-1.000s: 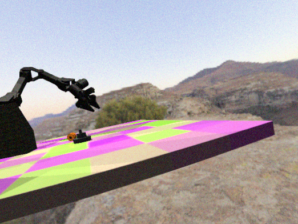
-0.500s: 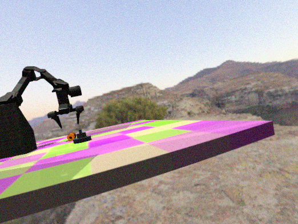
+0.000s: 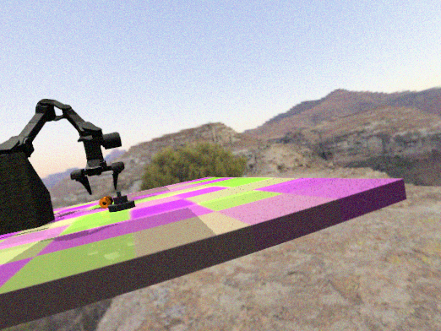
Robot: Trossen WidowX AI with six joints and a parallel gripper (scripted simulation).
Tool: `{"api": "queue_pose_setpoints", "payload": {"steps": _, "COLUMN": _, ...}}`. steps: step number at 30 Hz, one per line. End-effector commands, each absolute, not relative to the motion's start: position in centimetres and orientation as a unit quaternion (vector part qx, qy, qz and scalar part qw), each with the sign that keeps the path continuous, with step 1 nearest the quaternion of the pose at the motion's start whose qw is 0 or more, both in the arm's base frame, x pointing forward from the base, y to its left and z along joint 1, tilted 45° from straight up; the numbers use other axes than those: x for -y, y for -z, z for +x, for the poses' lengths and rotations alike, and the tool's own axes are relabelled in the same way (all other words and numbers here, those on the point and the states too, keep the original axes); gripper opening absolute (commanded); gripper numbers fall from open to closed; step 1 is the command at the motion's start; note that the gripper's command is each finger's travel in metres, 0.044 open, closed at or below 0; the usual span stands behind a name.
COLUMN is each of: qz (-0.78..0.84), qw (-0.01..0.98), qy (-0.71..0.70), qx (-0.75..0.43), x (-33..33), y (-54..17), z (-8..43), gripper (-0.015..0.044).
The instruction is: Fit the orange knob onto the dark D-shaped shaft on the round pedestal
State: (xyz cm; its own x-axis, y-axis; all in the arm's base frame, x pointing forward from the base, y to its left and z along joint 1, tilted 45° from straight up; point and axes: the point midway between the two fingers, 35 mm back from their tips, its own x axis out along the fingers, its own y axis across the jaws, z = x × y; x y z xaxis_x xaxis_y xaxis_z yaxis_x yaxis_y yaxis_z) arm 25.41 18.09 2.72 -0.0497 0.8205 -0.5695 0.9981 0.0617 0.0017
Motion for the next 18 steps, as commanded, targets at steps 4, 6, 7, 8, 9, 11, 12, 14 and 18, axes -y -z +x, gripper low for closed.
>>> {"api": "queue_pose_setpoints", "payload": {"steps": 4, "qz": 0.655, "qw": 0.217, "qy": 0.207, "qx": -0.694, "x": -18.8, "y": -1.9, "z": 25.4, "gripper": 0.0440}}
{"api": "queue_pose_setpoints", "payload": {"steps": 6, "qz": 0.655, "qw": 0.217, "qy": 0.207, "qx": -0.694, "x": -19.0, "y": -1.7, "z": 25.4, "gripper": 0.0440}}
{"api": "queue_pose_setpoints", "payload": {"steps": 7, "qz": 0.655, "qw": 0.217, "qy": 0.207, "qx": -0.694, "x": -19.1, "y": -1.6, "z": 25.4, "gripper": 0.0440}}
{"api": "queue_pose_setpoints", "payload": {"steps": 8, "qz": 0.655, "qw": 0.217, "qy": 0.207, "qx": -0.694, "x": -19.2, "y": -1.4, "z": 25.4, "gripper": 0.0440}}
{"api": "queue_pose_setpoints", "payload": {"steps": 9, "qz": 0.655, "qw": 0.217, "qy": 0.207, "qx": -0.694, "x": -19.3, "y": -1.3, "z": 25.4, "gripper": 0.0440}}
{"api": "queue_pose_setpoints", "payload": {"steps": 11, "qz": 0.655, "qw": 0.217, "qy": 0.207, "qx": -0.694, "x": -19.5, "y": -1.1, "z": 25.4, "gripper": 0.0440}}
{"api": "queue_pose_setpoints", "payload": {"steps": 12, "qz": 0.655, "qw": 0.217, "qy": 0.207, "qx": -0.694, "x": -19.7, "y": -1.0, "z": 25.4, "gripper": 0.0440}}
{"api": "queue_pose_setpoints", "payload": {"steps": 14, "qz": 0.655, "qw": 0.217, "qy": 0.207, "qx": -0.694, "x": -19.9, "y": -0.7, "z": 25.4, "gripper": 0.0440}}
{"api": "queue_pose_setpoints", "payload": {"steps": 18, "qz": 0.655, "qw": 0.217, "qy": 0.207, "qx": -0.694, "x": -20.4, "y": -0.3, "z": 25.4, "gripper": 0.0440}}
